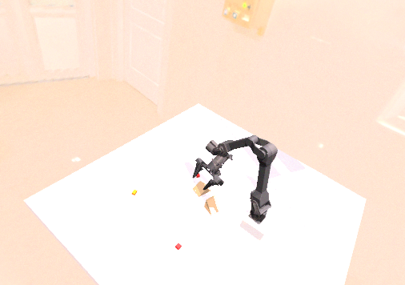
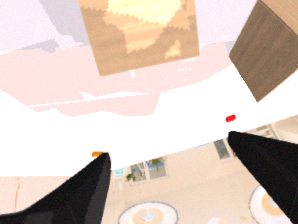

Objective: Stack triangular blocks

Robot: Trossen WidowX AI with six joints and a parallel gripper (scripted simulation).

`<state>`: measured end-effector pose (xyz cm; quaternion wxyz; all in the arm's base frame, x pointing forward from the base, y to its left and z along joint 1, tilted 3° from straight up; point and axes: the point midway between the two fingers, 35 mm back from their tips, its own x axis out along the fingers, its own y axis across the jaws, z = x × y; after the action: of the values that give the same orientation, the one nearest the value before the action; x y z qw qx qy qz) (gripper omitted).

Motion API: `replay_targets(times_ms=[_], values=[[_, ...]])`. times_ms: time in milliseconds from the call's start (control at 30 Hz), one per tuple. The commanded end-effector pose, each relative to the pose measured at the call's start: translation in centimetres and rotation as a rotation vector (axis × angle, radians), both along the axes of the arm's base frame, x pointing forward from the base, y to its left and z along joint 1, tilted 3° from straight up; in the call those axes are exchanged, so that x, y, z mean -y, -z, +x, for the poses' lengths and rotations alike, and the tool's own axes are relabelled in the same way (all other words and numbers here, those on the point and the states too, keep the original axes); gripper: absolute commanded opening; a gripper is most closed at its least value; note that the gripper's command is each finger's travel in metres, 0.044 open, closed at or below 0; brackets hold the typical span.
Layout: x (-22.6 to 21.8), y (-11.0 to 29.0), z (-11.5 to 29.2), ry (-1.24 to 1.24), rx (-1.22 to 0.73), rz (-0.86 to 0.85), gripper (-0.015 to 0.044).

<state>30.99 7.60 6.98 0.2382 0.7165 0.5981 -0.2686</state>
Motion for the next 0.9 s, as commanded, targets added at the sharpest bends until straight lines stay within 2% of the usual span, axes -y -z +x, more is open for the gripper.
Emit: replay_targets(times_ms=[0,200,467,667,867], values=[[0.0,-5.4,-0.1,-0.004,0.050,-0.005,0.0440],[1.0,-5.0,0.3,0.000,0.074,-0.019,0.0440],[11.3,-0.1,-1.6,-0.005,0.049,-0.061,0.0440],[11.4,0.1,-1.6,-0.005,0.048,-0.060,0.0440],[8.2,3.7,-0.4,-0.004,0.048,-0.064,0.0440]])
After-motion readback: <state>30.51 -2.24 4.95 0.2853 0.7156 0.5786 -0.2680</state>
